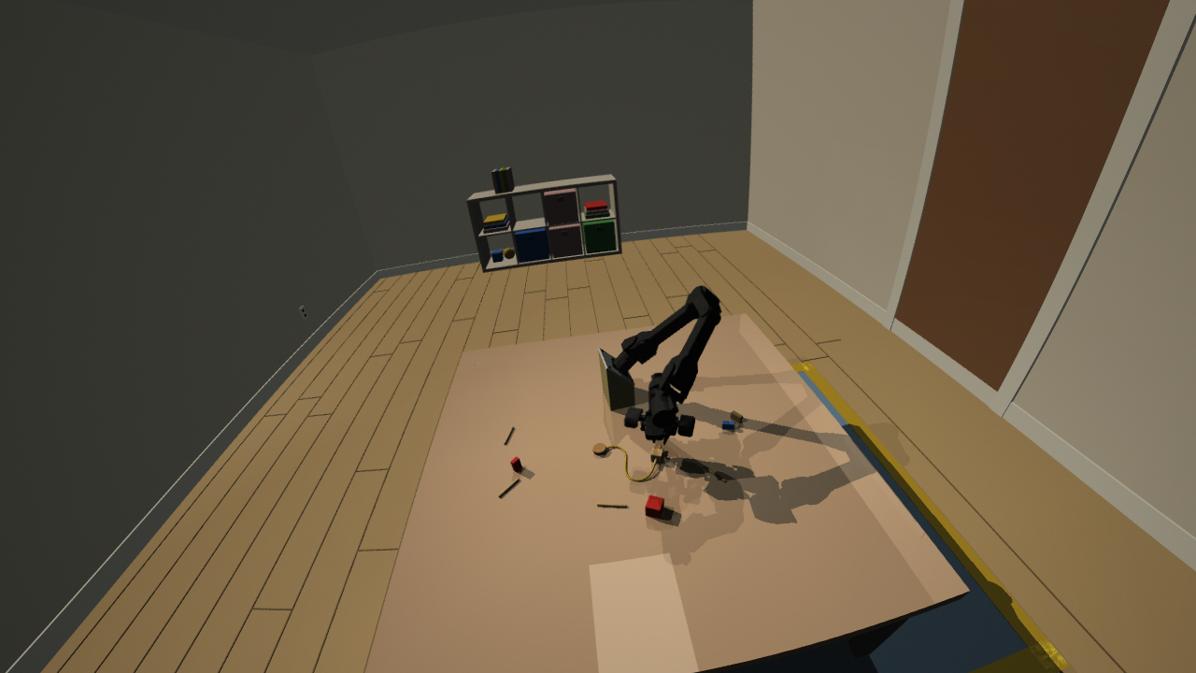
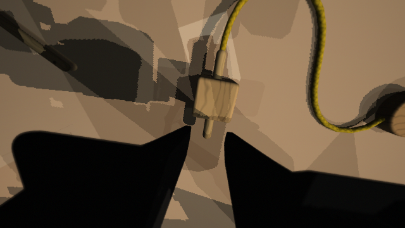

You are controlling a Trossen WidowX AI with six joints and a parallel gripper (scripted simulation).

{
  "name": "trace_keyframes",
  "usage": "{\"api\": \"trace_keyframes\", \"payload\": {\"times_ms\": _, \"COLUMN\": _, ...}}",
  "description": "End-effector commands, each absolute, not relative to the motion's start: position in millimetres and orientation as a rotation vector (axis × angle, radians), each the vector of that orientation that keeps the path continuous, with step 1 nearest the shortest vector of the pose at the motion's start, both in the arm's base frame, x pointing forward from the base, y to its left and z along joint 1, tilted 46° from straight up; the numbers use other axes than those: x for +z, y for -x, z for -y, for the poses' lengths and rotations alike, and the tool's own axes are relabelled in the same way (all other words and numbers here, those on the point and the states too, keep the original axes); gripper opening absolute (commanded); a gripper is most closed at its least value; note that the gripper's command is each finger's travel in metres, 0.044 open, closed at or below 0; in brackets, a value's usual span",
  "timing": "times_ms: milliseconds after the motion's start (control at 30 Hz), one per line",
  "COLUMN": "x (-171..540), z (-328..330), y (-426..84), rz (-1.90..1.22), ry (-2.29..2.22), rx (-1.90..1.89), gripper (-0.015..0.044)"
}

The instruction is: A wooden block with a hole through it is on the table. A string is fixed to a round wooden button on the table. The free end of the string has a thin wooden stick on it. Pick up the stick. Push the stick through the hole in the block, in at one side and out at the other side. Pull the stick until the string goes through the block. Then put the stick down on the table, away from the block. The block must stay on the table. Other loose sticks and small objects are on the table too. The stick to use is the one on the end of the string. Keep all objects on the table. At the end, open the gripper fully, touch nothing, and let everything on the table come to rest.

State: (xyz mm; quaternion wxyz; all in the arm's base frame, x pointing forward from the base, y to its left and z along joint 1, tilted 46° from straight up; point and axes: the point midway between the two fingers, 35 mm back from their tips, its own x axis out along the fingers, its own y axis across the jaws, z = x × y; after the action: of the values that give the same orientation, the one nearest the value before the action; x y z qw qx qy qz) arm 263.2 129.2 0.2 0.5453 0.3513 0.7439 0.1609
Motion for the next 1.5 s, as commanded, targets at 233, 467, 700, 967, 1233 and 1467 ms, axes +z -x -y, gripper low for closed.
{"api": "trace_keyframes", "payload": {"times_ms": 233, "x": -13, "z": -143, "y": -257, "rz": -1.774, "ry": -0.840, "rx": 0.381, "gripper": 0.0124}}
{"api": "trace_keyframes", "payload": {"times_ms": 467, "x": -20, "z": -151, "y": -253, "rz": -1.775, "ry": -0.842, "rx": 0.383, "gripper": 0.0124}}
{"api": "trace_keyframes", "payload": {"times_ms": 700, "x": -24, "z": -155, "y": -251, "rz": -1.776, "ry": -0.843, "rx": 0.384, "gripper": 0.0124}}
{"api": "trace_keyframes", "payload": {"times_ms": 967, "x": -24, "z": -155, "y": -251, "rz": -1.776, "ry": -0.843, "rx": 0.384, "gripper": 0.0124}}
{"api": "trace_keyframes", "payload": {"times_ms": 1233, "x": -24, "z": -155, "y": -251, "rz": -1.776, "ry": -0.843, "rx": 0.384, "gripper": 0.0124}}
{"api": "trace_keyframes", "payload": {"times_ms": 1467, "x": -24, "z": -155, "y": -251, "rz": -1.776, "ry": -0.843, "rx": 0.384, "gripper": 0.0124}}
